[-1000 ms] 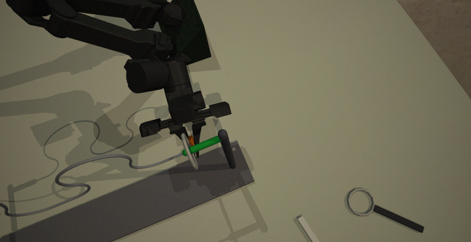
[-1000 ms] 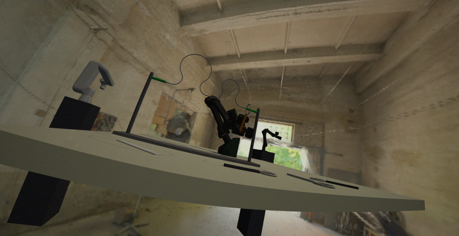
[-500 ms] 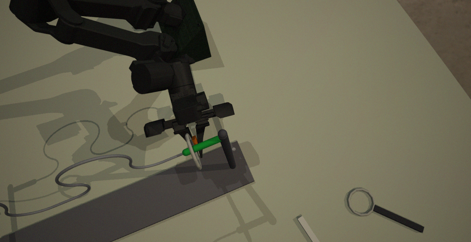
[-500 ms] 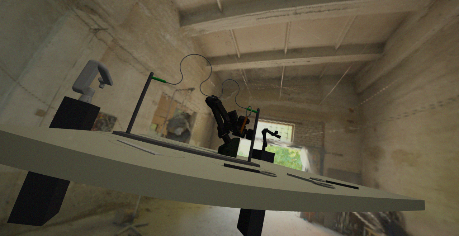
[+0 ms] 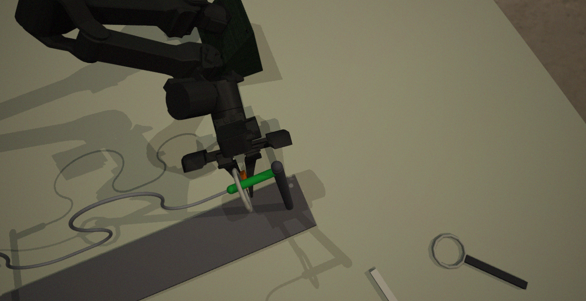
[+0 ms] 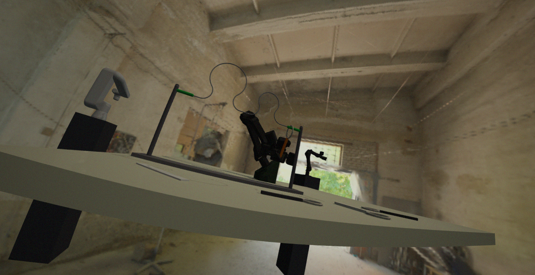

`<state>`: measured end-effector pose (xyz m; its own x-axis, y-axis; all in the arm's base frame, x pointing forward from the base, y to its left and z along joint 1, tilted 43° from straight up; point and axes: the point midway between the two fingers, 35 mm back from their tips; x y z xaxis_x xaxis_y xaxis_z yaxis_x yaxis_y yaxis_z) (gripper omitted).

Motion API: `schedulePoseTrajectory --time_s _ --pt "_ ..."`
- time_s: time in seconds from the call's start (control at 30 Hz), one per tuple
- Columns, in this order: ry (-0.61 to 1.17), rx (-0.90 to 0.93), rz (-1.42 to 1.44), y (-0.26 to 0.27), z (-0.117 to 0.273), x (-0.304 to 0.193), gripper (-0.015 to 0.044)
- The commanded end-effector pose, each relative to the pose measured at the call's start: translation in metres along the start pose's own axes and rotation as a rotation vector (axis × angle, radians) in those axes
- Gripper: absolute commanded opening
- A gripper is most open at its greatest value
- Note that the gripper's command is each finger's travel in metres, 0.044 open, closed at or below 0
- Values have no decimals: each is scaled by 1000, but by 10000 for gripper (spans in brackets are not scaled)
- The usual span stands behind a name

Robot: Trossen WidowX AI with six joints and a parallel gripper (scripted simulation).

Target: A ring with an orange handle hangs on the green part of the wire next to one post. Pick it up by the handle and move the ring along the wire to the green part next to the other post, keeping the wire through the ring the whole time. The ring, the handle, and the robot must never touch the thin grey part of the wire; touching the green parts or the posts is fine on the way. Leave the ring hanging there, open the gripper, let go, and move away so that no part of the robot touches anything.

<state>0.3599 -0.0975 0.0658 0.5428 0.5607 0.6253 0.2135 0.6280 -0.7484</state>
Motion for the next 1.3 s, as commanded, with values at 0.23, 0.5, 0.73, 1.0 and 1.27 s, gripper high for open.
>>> schedulePoseTrajectory --time_s 0.23,0.5,0.73,1.0,1.27 --pt "-1 2 5 0 0 0 -150" --pt "0 0 0 0 0 0 34" --pt "0 1 0 0 6 1 160" --pt "1 3 3 1 36 1 160" --pt "1 4 4 1 50 -1 160"
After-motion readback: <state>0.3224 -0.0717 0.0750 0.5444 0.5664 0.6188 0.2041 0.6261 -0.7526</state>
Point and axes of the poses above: the point midway between the two fingers, 35 mm back from their tips, its own z axis back along the fingers, its own y axis across the jaws, x = y × z, and after that the axes turned 3 degrees about z, right-handed
